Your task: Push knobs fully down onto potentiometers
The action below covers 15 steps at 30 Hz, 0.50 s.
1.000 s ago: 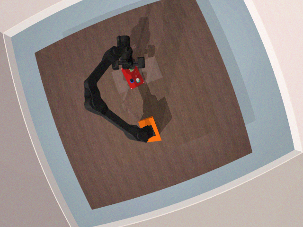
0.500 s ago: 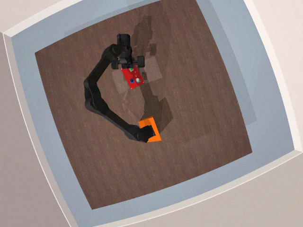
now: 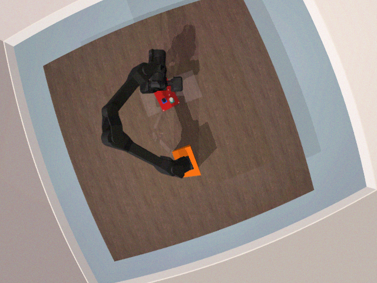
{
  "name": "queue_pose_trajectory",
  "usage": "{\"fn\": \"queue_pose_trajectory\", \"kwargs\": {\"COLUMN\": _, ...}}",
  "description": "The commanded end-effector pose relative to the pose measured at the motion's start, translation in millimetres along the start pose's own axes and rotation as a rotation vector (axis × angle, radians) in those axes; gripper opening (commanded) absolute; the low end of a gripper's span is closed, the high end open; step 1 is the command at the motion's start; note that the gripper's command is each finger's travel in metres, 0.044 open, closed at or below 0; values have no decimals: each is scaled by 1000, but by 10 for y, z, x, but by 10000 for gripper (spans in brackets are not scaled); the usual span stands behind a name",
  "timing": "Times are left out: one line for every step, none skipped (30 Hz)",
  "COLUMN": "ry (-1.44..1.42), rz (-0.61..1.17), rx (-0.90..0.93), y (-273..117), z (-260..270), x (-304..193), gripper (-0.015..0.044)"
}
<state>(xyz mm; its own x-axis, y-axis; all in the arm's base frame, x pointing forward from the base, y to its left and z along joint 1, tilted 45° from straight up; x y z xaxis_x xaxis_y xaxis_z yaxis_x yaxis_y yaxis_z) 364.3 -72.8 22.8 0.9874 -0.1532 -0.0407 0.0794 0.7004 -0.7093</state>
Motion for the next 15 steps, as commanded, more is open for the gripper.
{"fn": "queue_pose_trajectory", "kwargs": {"ry": 1, "rz": 5, "rx": -6, "y": -63, "z": -39, "x": -385, "gripper": 440}}
{"fn": "queue_pose_trajectory", "kwargs": {"ry": 1, "rz": 6, "rx": -6, "y": -77, "z": -43, "x": -497, "gripper": 440}}
{"fn": "queue_pose_trajectory", "kwargs": {"ry": 1, "rz": 6, "rx": -7, "y": -87, "z": -45, "x": -611, "gripper": 440}}
{"fn": "queue_pose_trajectory", "kwargs": {"ry": 0, "rz": 7, "rx": -7, "y": -94, "z": -47, "x": -727, "gripper": 440}}
{"fn": "queue_pose_trajectory", "kwargs": {"ry": 0, "rz": 8, "rx": -7, "y": -98, "z": -47, "x": -844, "gripper": 440}}
{"fn": "queue_pose_trajectory", "kwargs": {"ry": 0, "rz": 8, "rx": -6, "y": -98, "z": -46, "x": -963, "gripper": 440}}
{"fn": "queue_pose_trajectory", "kwargs": {"ry": 0, "rz": 9, "rx": -6, "y": -95, "z": -43, "x": -1082, "gripper": 440}}
{"fn": "queue_pose_trajectory", "kwargs": {"ry": 0, "rz": 10, "rx": -6, "y": -89, "z": -40, "x": -1203, "gripper": 440}}
{"fn": "queue_pose_trajectory", "kwargs": {"ry": -1, "rz": 10, "rx": -5, "y": -81, "z": -35, "x": -1303, "gripper": 440}}
{"fn": "queue_pose_trajectory", "kwargs": {"ry": -1, "rz": 10, "rx": -5, "y": -75, "z": -32, "x": -1364, "gripper": 440}}
{"fn": "queue_pose_trajectory", "kwargs": {"ry": -1, "rz": 11, "rx": -4, "y": -73, "z": -31, "x": -1384, "gripper": 440}}
{"fn": "queue_pose_trajectory", "kwargs": {"ry": -1, "rz": 11, "rx": -4, "y": -73, "z": -31, "x": -1384, "gripper": 440}}
{"fn": "queue_pose_trajectory", "kwargs": {"ry": -1, "rz": 11, "rx": -4, "y": -73, "z": -31, "x": -1384, "gripper": 440}}
{"fn": "queue_pose_trajectory", "kwargs": {"ry": -1, "rz": 11, "rx": -4, "y": -73, "z": -31, "x": -1384, "gripper": 440}}
{"fn": "queue_pose_trajectory", "kwargs": {"ry": -1, "rz": 11, "rx": -4, "y": -73, "z": -31, "x": -1384, "gripper": 440}}
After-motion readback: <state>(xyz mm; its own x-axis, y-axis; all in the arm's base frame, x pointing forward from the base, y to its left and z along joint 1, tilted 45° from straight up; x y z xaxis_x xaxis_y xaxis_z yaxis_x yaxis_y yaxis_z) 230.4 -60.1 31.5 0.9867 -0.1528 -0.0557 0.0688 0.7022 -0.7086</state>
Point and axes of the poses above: the point midway between the two fingers, 35 mm back from their tips, its own y axis out along the fingers, its own z axis across the jaws, x = y × z, the point moved 6 cm from there along -y, back along the fingers, and after that the axes turned 12 degrees about -y, right-handed, at the moved point
